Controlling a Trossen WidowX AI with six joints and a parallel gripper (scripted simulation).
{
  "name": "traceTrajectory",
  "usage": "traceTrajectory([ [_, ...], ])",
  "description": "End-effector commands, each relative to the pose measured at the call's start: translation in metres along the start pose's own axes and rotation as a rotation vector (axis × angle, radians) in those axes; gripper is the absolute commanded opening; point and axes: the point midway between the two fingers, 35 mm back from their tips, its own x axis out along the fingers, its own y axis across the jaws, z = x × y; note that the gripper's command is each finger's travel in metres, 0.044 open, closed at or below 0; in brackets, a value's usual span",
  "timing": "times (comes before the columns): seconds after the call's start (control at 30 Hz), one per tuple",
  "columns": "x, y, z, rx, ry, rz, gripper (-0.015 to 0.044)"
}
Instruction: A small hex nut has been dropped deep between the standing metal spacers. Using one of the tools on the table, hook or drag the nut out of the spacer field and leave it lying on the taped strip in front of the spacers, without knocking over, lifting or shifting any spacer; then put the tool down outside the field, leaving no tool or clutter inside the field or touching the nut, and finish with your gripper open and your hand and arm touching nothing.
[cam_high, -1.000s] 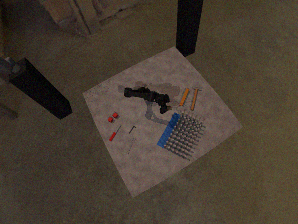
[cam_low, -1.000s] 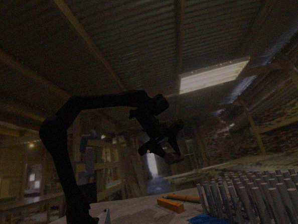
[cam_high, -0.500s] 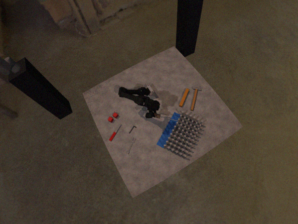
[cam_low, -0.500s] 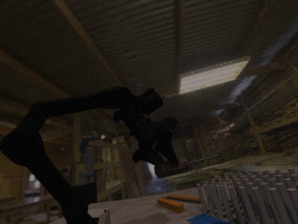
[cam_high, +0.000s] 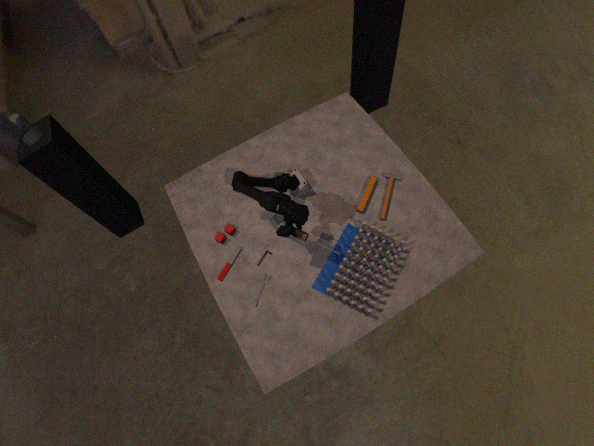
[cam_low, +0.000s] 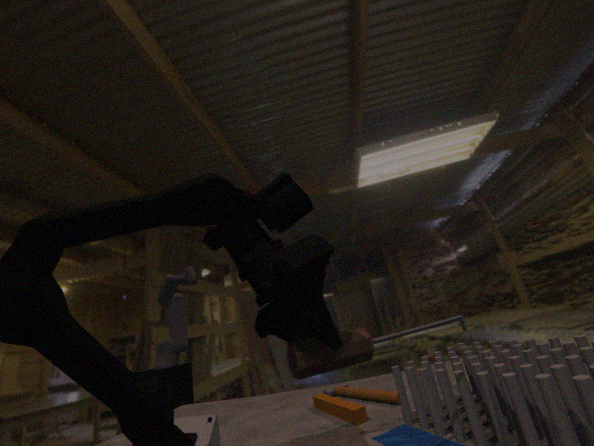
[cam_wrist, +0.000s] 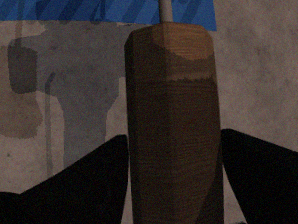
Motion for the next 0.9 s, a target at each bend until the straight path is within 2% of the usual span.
traceTrajectory([
  [0.0,0.007,0.0,-0.003,0.013,-0.004,-0.001,0.0],
  [0.87,0.114,0.027,-0.046,0.022,-0.007,0.003,0.0],
])
